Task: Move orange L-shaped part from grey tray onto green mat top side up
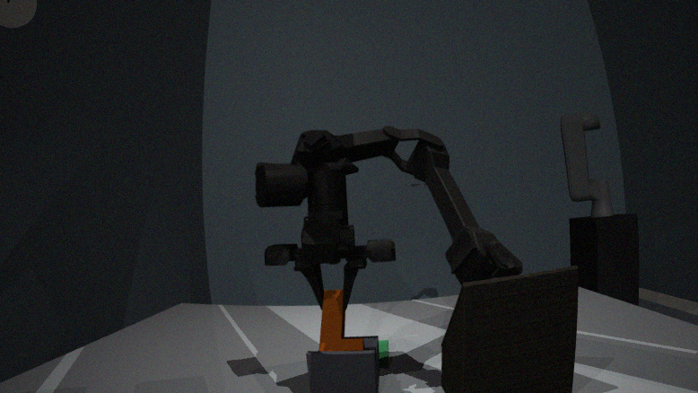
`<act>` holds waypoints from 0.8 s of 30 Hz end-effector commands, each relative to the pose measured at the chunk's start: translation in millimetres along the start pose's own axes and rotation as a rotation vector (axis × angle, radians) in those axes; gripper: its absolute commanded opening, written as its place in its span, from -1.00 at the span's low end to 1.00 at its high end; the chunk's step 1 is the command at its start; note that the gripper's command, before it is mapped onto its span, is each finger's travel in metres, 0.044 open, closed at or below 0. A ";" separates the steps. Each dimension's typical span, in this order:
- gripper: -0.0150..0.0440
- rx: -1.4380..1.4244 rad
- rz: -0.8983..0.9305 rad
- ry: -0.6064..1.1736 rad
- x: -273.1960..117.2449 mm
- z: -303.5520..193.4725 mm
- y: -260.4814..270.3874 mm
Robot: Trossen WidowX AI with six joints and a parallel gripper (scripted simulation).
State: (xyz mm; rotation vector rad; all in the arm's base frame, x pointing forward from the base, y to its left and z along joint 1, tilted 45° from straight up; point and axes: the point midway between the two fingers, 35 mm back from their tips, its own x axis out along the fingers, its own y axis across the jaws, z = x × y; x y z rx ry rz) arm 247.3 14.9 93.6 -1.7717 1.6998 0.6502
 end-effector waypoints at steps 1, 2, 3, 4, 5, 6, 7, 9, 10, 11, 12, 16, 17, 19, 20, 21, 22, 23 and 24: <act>-0.49 0.001 0.005 -0.001 -5.8 0.7 0.3; -0.49 0.001 0.005 -0.001 -7.3 0.7 0.3; -0.49 0.001 0.005 -0.001 -8.9 0.7 0.3; -0.49 0.001 0.005 -0.001 -10.4 0.7 0.3; -0.49 0.001 0.005 -0.001 -11.9 0.7 0.3; -0.49 0.001 0.005 -0.001 -13.5 0.7 0.3; -0.49 0.001 0.005 -0.002 -15.0 0.7 0.3; -0.49 0.001 0.005 -0.002 -18.2 0.7 0.3; -0.49 0.001 0.005 -0.002 -19.8 0.7 0.3; -0.49 0.001 0.006 -0.002 -21.4 0.7 0.3; -0.49 0.001 0.006 -0.001 -20.9 0.7 0.4; -0.49 0.001 0.006 -0.001 -21.2 0.6 0.5; -0.49 0.001 0.006 -0.001 -22.0 0.6 0.5; -0.49 0.001 0.006 -0.001 -24.5 0.6 0.5; -0.49 0.001 0.006 -0.001 -25.9 0.6 0.5; -0.49 0.001 0.006 -0.001 -25.8 -0.2 0.5; -0.49 0.001 0.006 -0.001 -25.7 -1.9 0.6; -0.49 0.001 0.006 -0.001 -25.5 -4.2 0.7; -0.49 0.001 0.006 -0.001 -25.2 -7.2 0.8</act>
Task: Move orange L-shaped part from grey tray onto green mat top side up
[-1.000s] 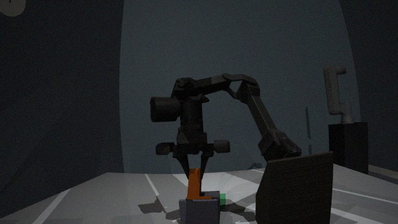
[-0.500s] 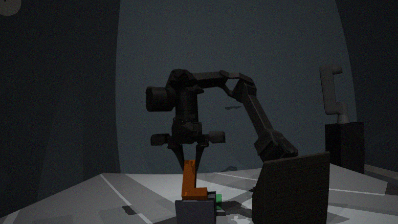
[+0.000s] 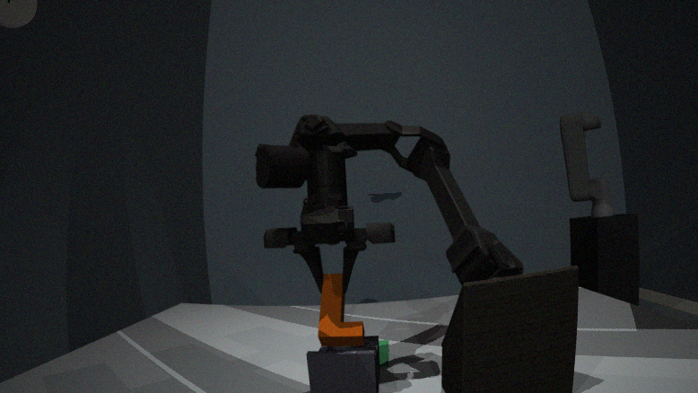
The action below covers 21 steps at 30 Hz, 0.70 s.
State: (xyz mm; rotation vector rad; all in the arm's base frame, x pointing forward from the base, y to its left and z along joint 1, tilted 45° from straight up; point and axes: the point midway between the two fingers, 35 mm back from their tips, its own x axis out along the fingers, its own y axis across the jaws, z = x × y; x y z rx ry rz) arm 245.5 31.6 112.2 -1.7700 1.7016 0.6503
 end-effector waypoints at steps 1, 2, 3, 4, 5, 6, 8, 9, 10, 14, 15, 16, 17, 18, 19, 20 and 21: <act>-0.49 0.000 0.004 -0.001 0.2 -9.8 0.8; -0.49 0.000 0.004 -0.001 0.5 -14.0 1.1; -0.49 0.000 0.004 -0.001 0.9 -18.9 1.5; -0.49 0.000 0.004 -0.001 1.2 -23.8 2.0; -0.49 0.000 0.004 -0.001 1.4 -28.4 2.4; -0.49 0.000 0.004 0.000 1.5 -32.8 2.8; -0.49 0.000 0.004 0.000 1.7 -41.1 3.4; -0.49 0.000 0.004 0.000 1.7 -45.3 3.7; -0.49 0.000 0.004 0.000 1.8 -49.5 4.0; -0.49 0.000 0.004 0.001 1.8 -66.2 5.4; -0.49 0.000 0.004 0.001 1.8 -70.3 5.7; -0.49 0.000 0.004 0.001 1.8 -74.3 6.0; -0.49 0.000 0.004 0.001 1.8 -78.4 6.4; -0.49 0.000 0.004 0.001 1.8 -82.5 6.8; -0.49 0.000 0.004 0.001 1.8 -86.7 7.1; -0.49 0.000 0.004 0.002 1.8 -90.8 7.5; -0.49 0.000 0.004 0.002 1.8 -95.0 7.9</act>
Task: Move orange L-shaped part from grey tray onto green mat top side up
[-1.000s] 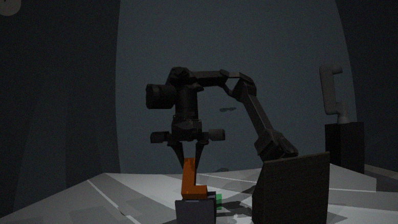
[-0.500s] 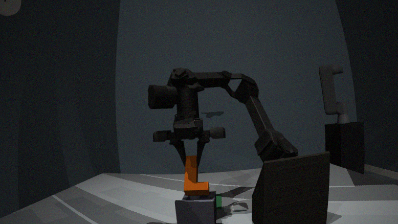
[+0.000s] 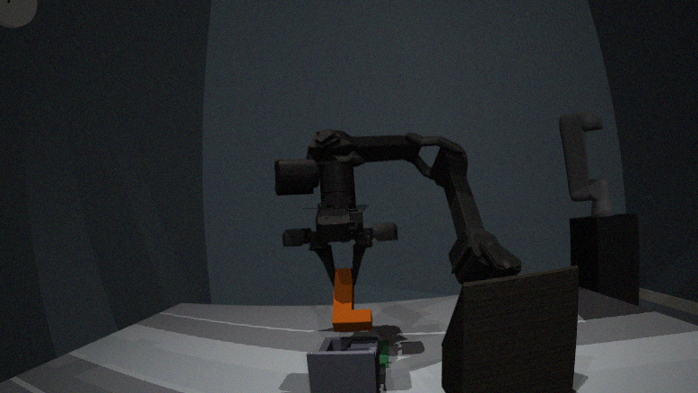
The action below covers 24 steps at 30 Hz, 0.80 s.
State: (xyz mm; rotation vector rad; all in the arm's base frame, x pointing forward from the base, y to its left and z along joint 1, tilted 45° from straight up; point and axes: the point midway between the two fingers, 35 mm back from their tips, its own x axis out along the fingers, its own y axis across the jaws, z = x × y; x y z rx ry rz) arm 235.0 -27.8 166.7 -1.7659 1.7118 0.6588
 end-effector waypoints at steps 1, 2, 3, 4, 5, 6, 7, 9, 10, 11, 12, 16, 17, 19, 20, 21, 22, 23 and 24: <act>-0.49 0.004 -0.006 0.001 -1.2 -18.1 2.0; -0.49 0.004 -0.006 0.001 -1.3 -22.3 2.4; -0.49 0.004 -0.006 0.002 -1.3 -26.5 2.8; -0.49 0.004 -0.006 0.002 -1.3 -30.7 3.2; -0.49 0.005 -0.006 0.002 -1.3 -35.0 3.6; -0.49 0.005 -0.006 0.002 -1.3 -39.2 4.0; -0.49 0.005 -0.006 0.002 -1.4 -43.5 4.4; -0.49 0.005 -0.007 0.002 -1.4 -52.1 5.3; -0.49 0.005 -0.007 0.002 -1.4 -56.5 5.8; -0.49 0.005 -0.007 0.003 -1.5 -60.8 6.3; -0.49 0.005 -0.007 0.003 -1.5 -65.2 6.9; -0.49 0.005 -0.007 0.004 -1.7 -82.2 9.5; -0.49 0.005 -0.007 0.004 -1.7 -83.2 9.7; -0.49 0.005 -0.007 0.004 -1.7 -83.2 9.7; -0.49 0.005 -0.007 0.004 -1.4 -83.2 9.7; -0.49 0.005 -0.007 0.004 -1.0 -83.2 9.6; -0.49 0.005 -0.007 0.004 -0.2 -83.2 9.6; -0.49 0.005 -0.007 0.004 0.7 -83.2 9.6; -0.49 0.005 -0.007 0.004 1.9 -83.2 9.5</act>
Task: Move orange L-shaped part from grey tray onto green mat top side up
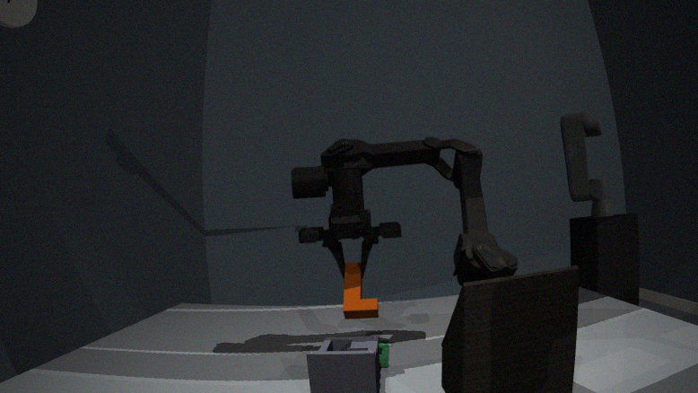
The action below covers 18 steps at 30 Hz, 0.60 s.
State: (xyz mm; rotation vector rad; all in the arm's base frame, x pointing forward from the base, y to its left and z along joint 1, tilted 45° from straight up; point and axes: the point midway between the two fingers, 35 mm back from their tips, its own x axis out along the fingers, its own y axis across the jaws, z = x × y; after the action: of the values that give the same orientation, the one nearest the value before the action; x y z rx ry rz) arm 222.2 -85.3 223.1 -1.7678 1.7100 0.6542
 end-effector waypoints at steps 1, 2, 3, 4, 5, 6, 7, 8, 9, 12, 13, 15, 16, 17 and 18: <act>-0.49 0.003 -0.004 0.002 3.1 -2.1 0.7; -0.49 0.003 -0.004 0.002 4.6 -2.1 0.6; -0.49 0.003 -0.004 0.002 6.1 -2.1 0.6; -0.49 0.003 -0.004 0.002 7.7 -2.1 0.6; -0.49 0.003 -0.004 0.002 9.2 -2.1 0.6; -0.49 0.003 -0.004 0.002 10.8 -2.1 0.5; -0.49 0.003 -0.004 0.002 12.3 -2.2 0.5; -0.49 0.003 -0.004 0.002 13.8 -2.2 0.5; -0.49 0.004 -0.004 0.002 15.3 -2.2 0.5; -0.49 0.004 -0.004 0.002 19.9 -2.2 0.4; -0.49 0.004 -0.005 0.002 21.4 -2.2 0.4; -0.49 0.004 -0.005 0.002 24.5 -2.3 0.4; -0.49 0.004 -0.005 0.003 26.0 -2.3 0.4; -0.49 0.004 -0.005 0.003 27.6 -2.3 0.4; -0.49 0.004 -0.005 0.003 29.1 -2.3 0.4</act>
State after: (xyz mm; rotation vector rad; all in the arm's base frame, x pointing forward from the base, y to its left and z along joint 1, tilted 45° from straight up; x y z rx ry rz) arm 224.5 -104.1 206.3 -1.7690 1.7104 0.6511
